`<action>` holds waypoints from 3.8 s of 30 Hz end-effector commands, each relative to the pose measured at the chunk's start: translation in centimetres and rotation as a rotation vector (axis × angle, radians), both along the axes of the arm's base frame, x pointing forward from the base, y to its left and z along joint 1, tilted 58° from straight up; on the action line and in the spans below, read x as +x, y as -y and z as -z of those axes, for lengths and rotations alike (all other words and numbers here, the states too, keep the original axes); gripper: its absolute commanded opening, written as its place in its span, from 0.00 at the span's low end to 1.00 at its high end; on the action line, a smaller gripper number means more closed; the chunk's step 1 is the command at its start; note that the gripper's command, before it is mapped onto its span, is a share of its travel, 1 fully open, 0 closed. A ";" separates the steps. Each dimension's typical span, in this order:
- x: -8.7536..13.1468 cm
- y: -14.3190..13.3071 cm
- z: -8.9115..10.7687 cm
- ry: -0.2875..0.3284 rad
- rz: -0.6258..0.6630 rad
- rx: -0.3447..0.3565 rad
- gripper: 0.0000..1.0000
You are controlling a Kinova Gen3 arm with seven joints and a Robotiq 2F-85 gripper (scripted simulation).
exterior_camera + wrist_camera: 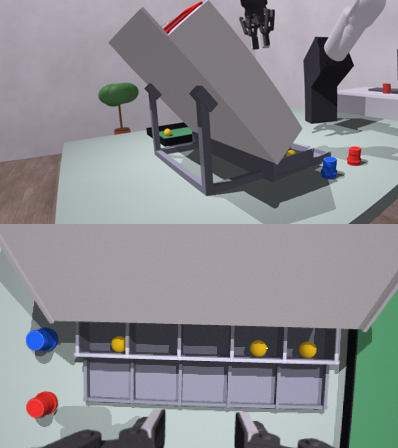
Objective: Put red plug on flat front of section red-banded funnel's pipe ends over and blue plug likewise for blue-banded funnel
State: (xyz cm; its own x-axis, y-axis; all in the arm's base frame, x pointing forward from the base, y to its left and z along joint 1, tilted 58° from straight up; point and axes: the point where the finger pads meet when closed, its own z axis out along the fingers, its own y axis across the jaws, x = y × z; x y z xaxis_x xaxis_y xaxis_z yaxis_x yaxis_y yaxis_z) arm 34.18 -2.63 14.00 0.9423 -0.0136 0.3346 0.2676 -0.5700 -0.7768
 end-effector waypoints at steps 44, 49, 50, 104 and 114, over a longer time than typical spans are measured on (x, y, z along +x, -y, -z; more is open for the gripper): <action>6.1 1.6 18.7 0.000 0.003 -0.006 0.50; 6.1 1.6 18.7 0.000 0.003 -0.006 0.50; 6.1 1.6 18.7 0.000 0.003 -0.006 0.50; 29.5 3.2 31.4 0.040 0.054 -0.045 0.50; 30.5 0.0 33.5 0.040 0.054 -0.045 0.50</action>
State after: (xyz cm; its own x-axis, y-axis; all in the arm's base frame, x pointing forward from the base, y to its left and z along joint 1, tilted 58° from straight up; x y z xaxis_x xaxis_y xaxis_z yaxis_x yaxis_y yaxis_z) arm 64.00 -2.95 -19.10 0.9278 -0.0482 0.3699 0.2639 -0.6161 -0.7422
